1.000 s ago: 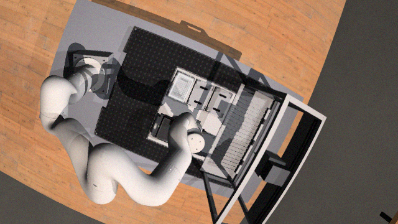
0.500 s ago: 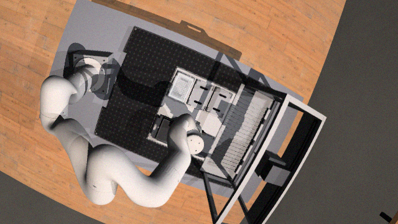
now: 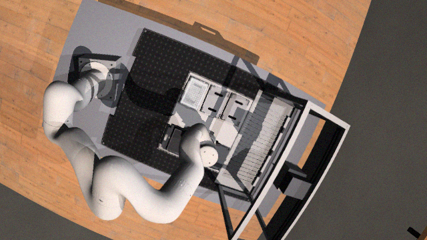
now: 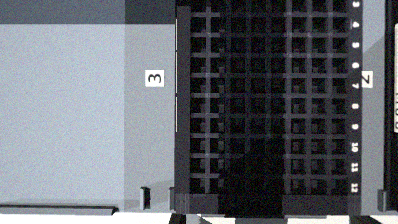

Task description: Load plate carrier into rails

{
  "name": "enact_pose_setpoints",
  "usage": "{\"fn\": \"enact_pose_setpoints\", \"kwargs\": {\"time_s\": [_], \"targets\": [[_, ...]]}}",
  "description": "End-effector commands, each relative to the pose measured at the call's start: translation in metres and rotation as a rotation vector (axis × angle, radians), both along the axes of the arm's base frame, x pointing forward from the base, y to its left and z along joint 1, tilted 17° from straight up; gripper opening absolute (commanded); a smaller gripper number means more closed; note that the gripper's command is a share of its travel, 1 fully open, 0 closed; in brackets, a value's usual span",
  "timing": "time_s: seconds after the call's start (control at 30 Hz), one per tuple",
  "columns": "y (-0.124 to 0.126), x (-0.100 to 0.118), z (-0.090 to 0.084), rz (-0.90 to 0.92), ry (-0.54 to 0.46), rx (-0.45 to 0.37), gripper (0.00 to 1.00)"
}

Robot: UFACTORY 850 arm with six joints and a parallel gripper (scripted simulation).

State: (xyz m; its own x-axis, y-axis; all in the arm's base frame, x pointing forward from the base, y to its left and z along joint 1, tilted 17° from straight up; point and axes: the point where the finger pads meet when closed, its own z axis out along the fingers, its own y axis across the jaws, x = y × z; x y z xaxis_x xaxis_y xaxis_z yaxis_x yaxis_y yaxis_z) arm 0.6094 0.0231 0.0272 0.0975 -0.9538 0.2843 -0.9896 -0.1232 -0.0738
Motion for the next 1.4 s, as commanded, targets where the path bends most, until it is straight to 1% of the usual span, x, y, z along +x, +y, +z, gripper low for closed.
{"fn": "enact_pose_setpoints", "kwargs": {"time_s": [0.0, 1.37], "targets": [[-0.002, 0.001, 0.002, 0.000, -0.002, 0.000, 1.00], [-0.018, 0.003, 0.007, 0.000, -0.002, 0.000, 1.00]]}}
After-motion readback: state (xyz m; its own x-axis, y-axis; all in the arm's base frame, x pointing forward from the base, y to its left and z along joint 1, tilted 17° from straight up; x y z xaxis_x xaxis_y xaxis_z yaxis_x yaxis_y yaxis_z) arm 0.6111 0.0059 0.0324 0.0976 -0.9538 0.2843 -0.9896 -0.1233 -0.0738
